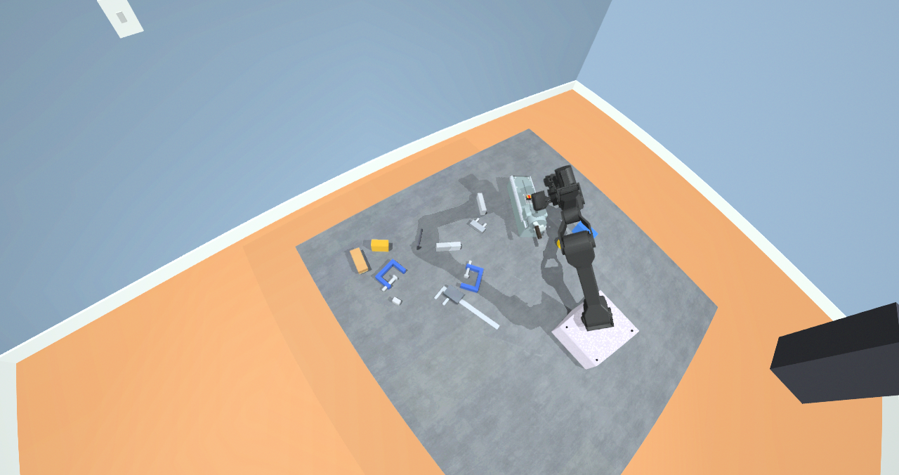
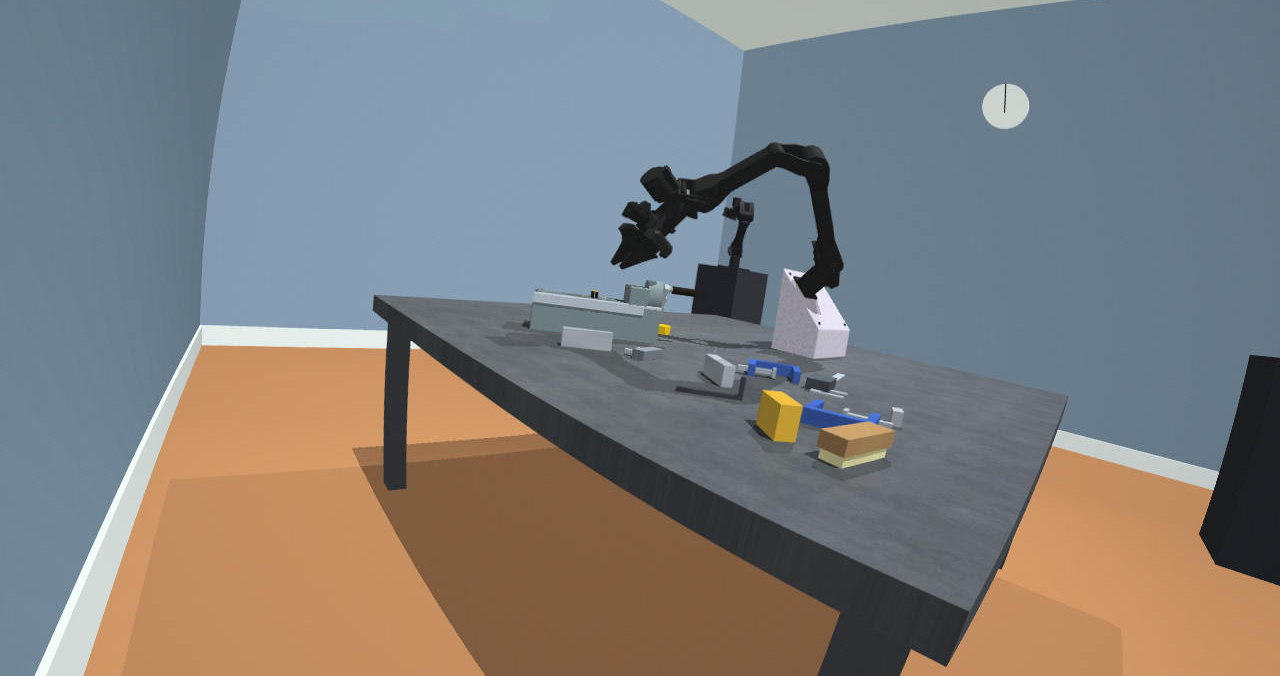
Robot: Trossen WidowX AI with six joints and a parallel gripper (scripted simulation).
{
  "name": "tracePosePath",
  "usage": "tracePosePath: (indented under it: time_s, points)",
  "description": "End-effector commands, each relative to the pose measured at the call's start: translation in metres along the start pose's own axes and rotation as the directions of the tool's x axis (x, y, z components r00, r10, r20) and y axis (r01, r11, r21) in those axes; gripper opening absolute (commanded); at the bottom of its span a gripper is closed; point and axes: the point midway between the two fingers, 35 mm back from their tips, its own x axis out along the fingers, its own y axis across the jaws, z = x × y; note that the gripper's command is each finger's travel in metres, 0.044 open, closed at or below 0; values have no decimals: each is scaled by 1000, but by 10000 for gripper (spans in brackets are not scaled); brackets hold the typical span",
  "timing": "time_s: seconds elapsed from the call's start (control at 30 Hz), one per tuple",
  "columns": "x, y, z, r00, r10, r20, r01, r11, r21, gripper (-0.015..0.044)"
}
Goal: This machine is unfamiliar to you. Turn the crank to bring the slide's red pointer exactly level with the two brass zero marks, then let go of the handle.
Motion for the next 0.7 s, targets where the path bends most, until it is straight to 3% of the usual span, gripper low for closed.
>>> tracePosePath:
  time_s: [0.0, 0.2, 0.67]
  points:
    - [0, 0, 0, 1000, 1, 0, -1, 1000, 0, 151]
    - [0, 0, 0, 1000, 1, 0, -1, 1000, 0, 0]
    - [0, 0, 0, 1000, 1, 0, -1, 1000, 0, 0]
